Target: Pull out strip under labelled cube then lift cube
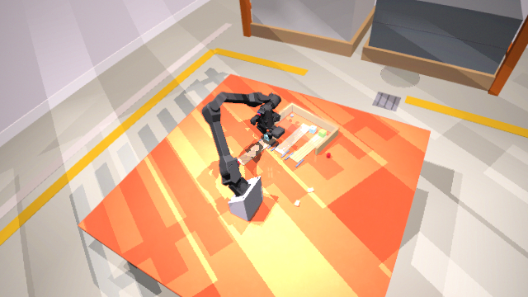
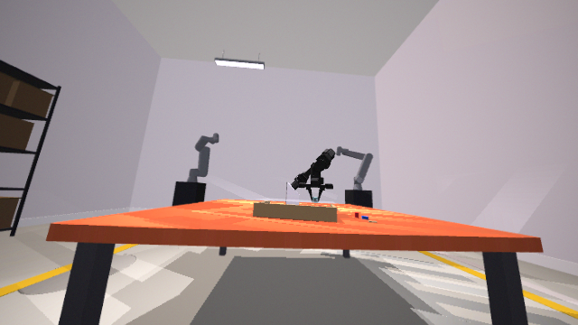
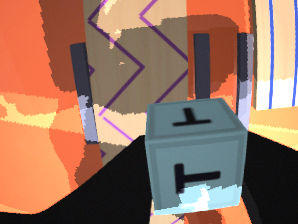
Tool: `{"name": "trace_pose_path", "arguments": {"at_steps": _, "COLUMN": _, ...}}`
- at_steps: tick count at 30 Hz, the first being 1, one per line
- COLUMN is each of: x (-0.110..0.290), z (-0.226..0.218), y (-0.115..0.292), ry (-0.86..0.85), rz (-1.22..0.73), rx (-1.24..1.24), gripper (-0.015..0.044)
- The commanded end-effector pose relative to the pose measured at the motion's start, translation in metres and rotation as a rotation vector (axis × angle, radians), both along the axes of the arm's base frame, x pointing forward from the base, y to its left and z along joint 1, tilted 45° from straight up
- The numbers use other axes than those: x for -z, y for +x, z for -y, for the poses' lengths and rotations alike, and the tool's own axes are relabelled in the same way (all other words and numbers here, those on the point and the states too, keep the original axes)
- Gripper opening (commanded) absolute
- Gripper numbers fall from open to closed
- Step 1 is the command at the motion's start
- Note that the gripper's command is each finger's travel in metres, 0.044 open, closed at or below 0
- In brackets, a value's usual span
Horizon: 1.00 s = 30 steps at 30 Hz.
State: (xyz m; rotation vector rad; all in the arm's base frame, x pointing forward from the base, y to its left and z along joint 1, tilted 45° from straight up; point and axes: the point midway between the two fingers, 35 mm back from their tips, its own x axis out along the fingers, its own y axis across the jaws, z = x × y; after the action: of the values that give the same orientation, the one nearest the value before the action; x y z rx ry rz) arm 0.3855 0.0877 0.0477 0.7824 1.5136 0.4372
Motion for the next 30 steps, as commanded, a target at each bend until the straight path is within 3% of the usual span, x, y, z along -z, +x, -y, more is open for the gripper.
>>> {"name": "trace_pose_path", "arguments": {"at_steps": 1, "x": -0.001, "z": 0.002, "y": -0.008, "ry": 0.002, "rz": 0.004, "rx": -0.002, "gripper": 0.0}}
{"name": "trace_pose_path", "arguments": {"at_steps": 24, "x": 0.017, "z": 0.014, "y": -0.088, "ry": 0.002, "rz": -0.001, "rx": -0.002, "gripper": 0.0}}
{"name": "trace_pose_path", "arguments": {"at_steps": 30, "x": 0.007, "z": 0.025, "y": -0.09, "ry": 0.0, "rz": -0.001, "rx": -0.002, "gripper": 0.0}}
